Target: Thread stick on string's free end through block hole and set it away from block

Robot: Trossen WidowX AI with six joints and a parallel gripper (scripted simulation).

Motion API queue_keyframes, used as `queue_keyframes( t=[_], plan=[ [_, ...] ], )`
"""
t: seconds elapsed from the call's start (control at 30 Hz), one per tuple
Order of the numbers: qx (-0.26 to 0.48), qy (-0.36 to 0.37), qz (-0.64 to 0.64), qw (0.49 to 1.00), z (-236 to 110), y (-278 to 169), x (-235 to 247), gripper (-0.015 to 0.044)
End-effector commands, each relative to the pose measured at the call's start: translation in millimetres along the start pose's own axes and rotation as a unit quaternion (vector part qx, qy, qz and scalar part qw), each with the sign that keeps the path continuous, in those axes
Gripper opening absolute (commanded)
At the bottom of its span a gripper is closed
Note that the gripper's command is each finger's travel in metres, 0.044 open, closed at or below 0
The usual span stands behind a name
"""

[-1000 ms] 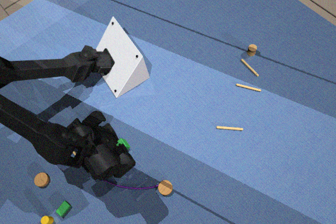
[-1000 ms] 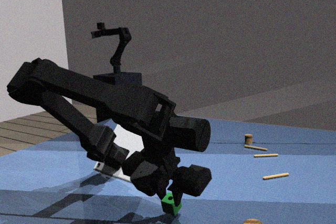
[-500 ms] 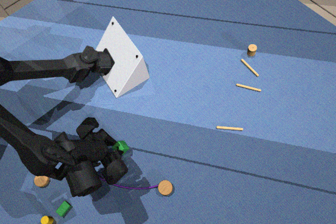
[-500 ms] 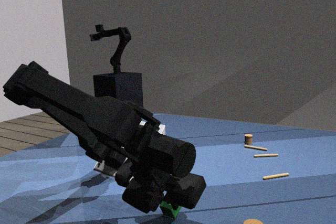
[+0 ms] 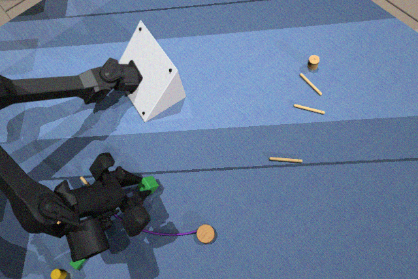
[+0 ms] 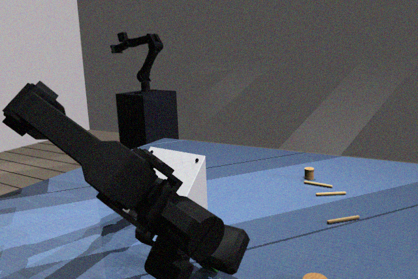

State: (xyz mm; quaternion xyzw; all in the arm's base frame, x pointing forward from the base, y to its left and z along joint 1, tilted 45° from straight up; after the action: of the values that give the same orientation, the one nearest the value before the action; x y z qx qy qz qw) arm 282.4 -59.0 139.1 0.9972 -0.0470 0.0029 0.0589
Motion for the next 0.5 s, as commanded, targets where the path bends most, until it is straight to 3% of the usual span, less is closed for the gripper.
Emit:
queue_keyframes(
  t=[0.0, 0.47],
  plan=[
    [0.028, -0.012, -0.003, 1.000, 2, 5, 1, 0.0000],
    [0.123, -0.029, -0.002, 0.992, 0, 21, 4, 0.0000]
  ],
)
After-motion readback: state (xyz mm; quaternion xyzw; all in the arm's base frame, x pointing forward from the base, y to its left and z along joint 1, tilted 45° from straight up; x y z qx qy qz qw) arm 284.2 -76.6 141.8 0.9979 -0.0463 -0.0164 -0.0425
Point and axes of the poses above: the point midway between the two fingers, 35 mm back from their tips, its own z axis out along the fingers, its own x axis across the jaws, y = z × x, the point moved 3 cm from there along -z, back along the fingers, and after that the axes turned 12 degrees about z, right-handed, at the moved point
